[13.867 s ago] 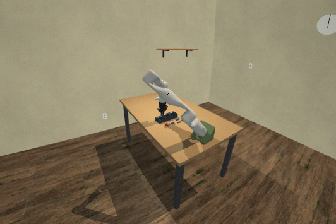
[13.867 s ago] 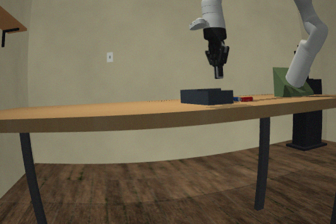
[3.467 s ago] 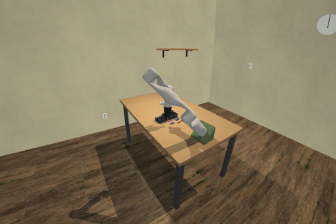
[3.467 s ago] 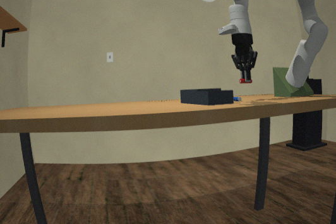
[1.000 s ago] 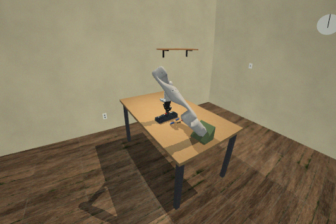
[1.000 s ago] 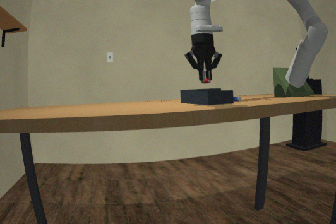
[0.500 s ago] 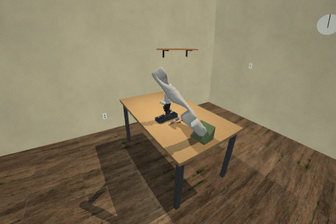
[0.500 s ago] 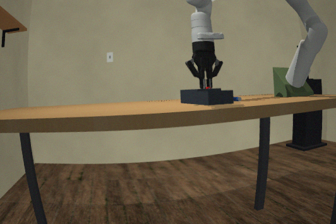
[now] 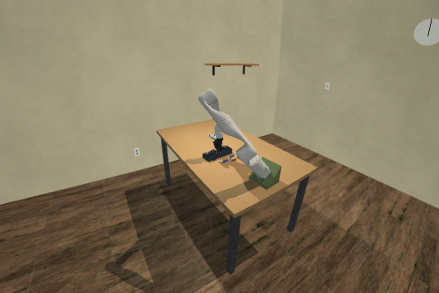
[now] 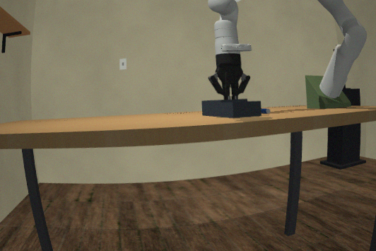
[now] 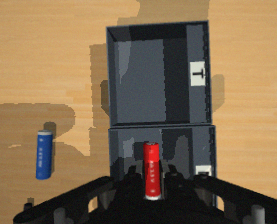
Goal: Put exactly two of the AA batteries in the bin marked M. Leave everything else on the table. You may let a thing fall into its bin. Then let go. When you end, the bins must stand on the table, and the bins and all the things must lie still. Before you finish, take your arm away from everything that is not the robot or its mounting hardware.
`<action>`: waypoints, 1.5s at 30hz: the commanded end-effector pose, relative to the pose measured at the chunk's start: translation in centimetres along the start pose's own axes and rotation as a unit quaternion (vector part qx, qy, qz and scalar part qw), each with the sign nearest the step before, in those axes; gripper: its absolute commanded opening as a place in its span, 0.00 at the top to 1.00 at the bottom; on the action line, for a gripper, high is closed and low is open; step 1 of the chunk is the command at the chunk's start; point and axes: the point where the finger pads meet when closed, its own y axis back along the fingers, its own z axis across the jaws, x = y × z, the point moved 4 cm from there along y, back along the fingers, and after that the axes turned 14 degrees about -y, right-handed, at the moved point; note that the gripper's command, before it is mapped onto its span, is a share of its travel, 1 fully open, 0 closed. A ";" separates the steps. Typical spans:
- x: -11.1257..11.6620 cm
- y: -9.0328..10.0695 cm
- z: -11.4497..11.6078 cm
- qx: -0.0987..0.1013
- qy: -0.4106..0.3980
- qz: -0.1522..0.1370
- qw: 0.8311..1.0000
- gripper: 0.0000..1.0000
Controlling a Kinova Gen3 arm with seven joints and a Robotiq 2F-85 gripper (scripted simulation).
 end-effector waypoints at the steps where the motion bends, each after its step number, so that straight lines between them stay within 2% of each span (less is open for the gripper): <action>1: 0.0 0.0 0.0 0.000 0.000 0.000 1.000 0.91; 9: 0.0 0.0 0.0 0.000 0.000 0.000 1.000 0.91; 10: 0.0 0.0 0.0 0.000 0.000 0.000 1.000 0.71; 27: 0.0 0.0 0.0 0.000 0.000 0.000 1.000 0.71; 45: 0.0 2.1 0.0 0.000 0.000 0.000 1.000 0.71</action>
